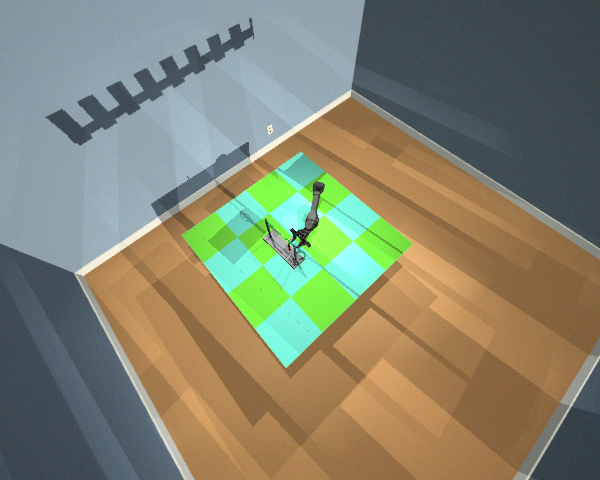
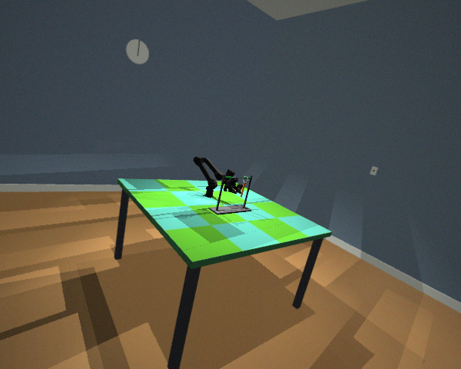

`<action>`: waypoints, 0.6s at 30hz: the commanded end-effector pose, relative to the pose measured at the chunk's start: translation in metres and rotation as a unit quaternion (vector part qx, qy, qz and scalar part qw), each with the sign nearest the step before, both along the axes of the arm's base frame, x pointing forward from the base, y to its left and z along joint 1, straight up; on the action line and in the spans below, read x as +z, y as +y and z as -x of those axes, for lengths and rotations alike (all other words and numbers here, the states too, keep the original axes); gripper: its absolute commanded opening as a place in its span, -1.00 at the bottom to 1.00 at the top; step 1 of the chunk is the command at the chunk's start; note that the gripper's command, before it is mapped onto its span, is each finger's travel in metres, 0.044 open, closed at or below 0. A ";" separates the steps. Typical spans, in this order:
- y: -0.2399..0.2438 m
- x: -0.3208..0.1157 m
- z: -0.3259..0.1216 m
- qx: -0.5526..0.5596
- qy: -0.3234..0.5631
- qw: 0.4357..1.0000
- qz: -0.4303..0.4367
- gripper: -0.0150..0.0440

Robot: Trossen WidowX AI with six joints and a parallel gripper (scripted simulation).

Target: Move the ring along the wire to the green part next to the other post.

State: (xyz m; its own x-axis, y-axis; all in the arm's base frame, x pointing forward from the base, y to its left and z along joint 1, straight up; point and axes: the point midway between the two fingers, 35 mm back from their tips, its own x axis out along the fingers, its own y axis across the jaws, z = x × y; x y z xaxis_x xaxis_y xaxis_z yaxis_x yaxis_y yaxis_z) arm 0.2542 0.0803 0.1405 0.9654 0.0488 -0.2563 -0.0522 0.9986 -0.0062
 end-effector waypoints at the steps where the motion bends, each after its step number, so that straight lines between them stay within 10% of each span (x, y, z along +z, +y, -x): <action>1: -0.001 0.007 0.016 0.000 -0.005 1.000 -0.005 0.58; 6: -0.005 0.009 0.034 0.000 -0.006 1.000 -0.005 1.00; 18: -0.005 0.009 0.034 0.000 -0.006 1.000 -0.005 1.00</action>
State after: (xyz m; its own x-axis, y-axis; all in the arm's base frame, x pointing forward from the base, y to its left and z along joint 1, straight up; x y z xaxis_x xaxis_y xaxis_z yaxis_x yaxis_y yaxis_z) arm 0.2206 0.0765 0.1505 0.9680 0.0564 -0.2445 -0.0581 0.9983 0.0001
